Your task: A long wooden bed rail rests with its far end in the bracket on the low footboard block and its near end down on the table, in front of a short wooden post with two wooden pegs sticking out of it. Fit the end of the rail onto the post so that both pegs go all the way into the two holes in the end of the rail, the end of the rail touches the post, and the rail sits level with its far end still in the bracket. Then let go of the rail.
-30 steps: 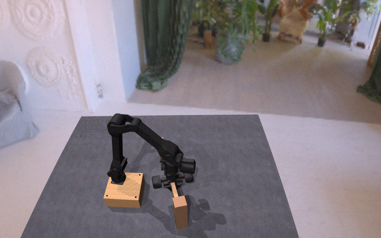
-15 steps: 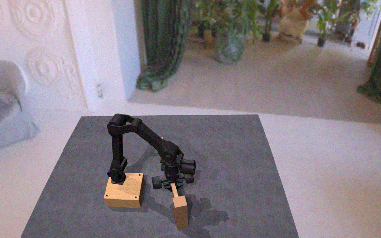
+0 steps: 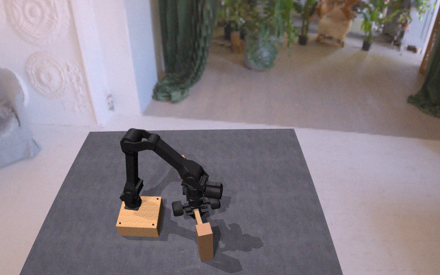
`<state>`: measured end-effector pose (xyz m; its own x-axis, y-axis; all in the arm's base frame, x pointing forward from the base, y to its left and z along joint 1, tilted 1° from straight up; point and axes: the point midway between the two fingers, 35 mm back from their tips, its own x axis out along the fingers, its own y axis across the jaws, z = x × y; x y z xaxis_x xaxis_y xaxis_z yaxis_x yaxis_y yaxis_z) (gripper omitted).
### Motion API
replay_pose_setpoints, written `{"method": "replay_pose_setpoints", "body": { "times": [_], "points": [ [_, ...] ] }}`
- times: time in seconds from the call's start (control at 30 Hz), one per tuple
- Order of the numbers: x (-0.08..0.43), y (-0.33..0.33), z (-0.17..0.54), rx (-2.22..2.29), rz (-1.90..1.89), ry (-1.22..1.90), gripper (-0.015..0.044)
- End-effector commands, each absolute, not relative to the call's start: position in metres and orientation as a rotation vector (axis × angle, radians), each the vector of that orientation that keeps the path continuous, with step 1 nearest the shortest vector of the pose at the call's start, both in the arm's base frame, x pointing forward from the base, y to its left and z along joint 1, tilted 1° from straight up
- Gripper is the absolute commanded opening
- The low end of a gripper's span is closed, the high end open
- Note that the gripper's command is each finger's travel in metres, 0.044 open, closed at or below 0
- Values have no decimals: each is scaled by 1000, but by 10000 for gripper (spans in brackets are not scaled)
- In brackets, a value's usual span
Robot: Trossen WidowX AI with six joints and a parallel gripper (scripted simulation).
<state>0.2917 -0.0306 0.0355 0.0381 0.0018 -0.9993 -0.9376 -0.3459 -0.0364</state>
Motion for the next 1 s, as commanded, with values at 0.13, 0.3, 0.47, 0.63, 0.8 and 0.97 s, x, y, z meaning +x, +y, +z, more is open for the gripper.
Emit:
{"method": "replay_pose_setpoints", "body": {
  "times": [0.13,0.3,0.47,0.63,0.8,0.97],
  "points": [
    [295,-34,38,-1494,1426,991,0],
    [295,-35,38,-1494,1426,991,0],
    [296,-37,38,-1494,1426,991,0],
    [296,-38,38,-1494,1426,991,0],
    [297,-40,38,-1494,1426,991,0],
    [297,-41,38,-1494,1426,991,0]
  ]
}}
